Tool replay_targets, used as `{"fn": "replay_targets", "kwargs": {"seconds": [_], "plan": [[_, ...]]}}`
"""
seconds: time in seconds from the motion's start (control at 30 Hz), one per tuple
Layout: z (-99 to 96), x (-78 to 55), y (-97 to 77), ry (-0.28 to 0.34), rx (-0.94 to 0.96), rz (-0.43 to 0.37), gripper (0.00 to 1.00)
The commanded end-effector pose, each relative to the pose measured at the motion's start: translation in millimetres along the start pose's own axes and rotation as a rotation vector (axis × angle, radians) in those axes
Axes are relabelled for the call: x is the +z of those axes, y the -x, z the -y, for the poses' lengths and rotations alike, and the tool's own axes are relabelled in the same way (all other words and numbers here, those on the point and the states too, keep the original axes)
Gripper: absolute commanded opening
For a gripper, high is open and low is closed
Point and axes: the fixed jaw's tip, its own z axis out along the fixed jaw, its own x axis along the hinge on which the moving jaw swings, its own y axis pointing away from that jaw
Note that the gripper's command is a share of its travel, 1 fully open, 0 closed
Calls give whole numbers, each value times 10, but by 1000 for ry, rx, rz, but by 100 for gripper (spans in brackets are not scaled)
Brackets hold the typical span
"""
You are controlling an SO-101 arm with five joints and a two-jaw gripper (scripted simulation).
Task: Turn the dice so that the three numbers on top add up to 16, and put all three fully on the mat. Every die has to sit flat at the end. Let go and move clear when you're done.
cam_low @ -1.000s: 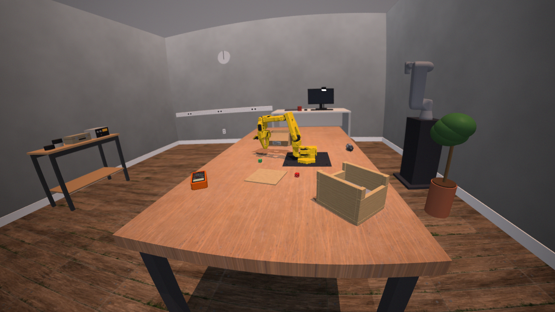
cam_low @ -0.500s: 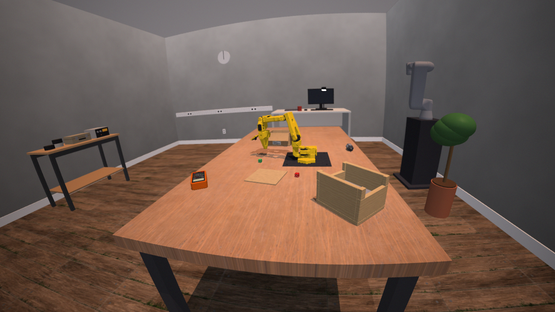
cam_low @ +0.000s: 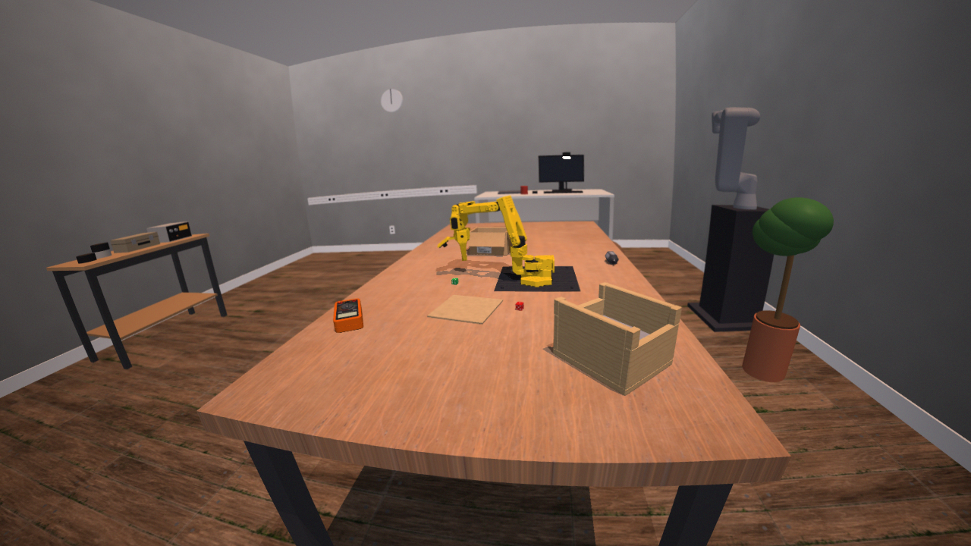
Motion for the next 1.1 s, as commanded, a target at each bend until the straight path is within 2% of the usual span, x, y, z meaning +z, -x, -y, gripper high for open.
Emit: {"fn": "replay_targets", "kwargs": {"seconds": [0.0,0.43,0.5,0.87,1.07], "plan": [[12,-40,-12,-6,-110,11,0],[25,-40,-46,-9,-583,9,0],[25,-40,-46,-9,-583,9,0],[40,-40,-62,-10,-855,8,0],[44,-40,-65,-10,-914,8,0]]}}
